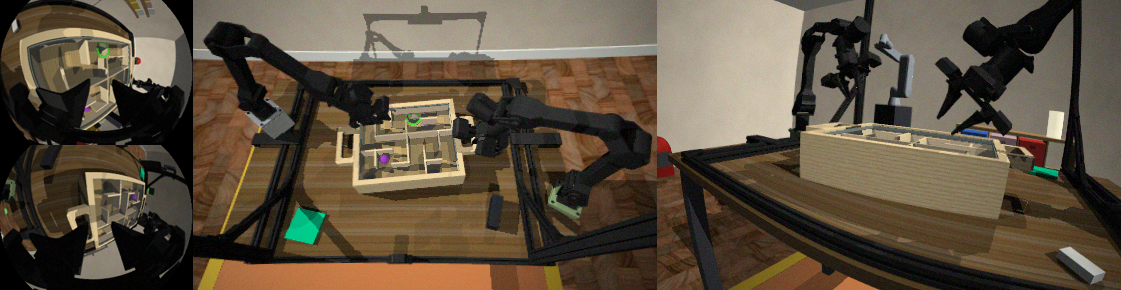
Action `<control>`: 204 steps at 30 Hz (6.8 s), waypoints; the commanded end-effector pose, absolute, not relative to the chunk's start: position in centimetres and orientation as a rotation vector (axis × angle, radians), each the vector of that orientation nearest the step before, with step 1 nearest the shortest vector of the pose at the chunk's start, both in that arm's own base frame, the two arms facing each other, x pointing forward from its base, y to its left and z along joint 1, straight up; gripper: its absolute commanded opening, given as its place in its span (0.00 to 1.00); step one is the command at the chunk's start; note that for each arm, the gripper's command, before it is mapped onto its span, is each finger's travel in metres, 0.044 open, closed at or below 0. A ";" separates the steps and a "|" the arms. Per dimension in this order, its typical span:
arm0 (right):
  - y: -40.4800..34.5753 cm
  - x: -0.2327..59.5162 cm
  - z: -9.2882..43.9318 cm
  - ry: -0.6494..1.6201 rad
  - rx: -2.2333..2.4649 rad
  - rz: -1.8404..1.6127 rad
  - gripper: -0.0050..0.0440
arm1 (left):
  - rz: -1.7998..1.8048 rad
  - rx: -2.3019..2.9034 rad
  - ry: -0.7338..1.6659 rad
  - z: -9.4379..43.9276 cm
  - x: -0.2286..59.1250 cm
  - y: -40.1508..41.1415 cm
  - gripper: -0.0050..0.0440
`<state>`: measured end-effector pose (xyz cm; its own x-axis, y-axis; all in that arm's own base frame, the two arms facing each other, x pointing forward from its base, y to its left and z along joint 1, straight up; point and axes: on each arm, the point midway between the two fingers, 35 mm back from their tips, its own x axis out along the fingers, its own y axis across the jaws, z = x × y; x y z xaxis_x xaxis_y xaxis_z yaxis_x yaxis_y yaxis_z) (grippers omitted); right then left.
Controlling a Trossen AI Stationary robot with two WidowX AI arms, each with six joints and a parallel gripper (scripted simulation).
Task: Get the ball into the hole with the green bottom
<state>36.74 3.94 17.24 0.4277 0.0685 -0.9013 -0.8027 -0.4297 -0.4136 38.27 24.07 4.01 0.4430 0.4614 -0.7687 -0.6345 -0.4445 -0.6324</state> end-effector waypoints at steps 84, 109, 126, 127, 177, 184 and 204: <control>-2.8 37.4 8.9 0.862 -1.637 1.636 0.48 | 1.754 -1.756 0.735 0.3 29.9 9.6 0.48; -2.8 37.2 5.4 0.863 -1.636 1.636 0.48 | 1.754 -1.754 0.736 -3.2 29.7 9.6 0.48; -2.8 37.2 5.4 0.863 -1.636 1.636 0.18 | 1.754 -1.754 0.736 -3.2 29.7 9.6 0.18; -2.7 37.3 5.4 0.863 -1.636 1.636 0.14 | 1.754 -1.754 0.736 -3.2 29.8 9.6 0.14; -2.7 37.3 8.3 0.822 -1.646 1.605 0.14 | 1.785 -1.748 0.778 1.9 30.1 9.9 0.14; -2.7 37.3 8.6 0.833 -1.642 1.616 0.14 | 1.774 -1.752 0.766 1.5 30.1 9.9 0.14; -2.6 37.5 9.8 0.883 -1.639 1.645 0.14 | 1.747 -1.750 0.714 0.3 30.0 9.7 0.14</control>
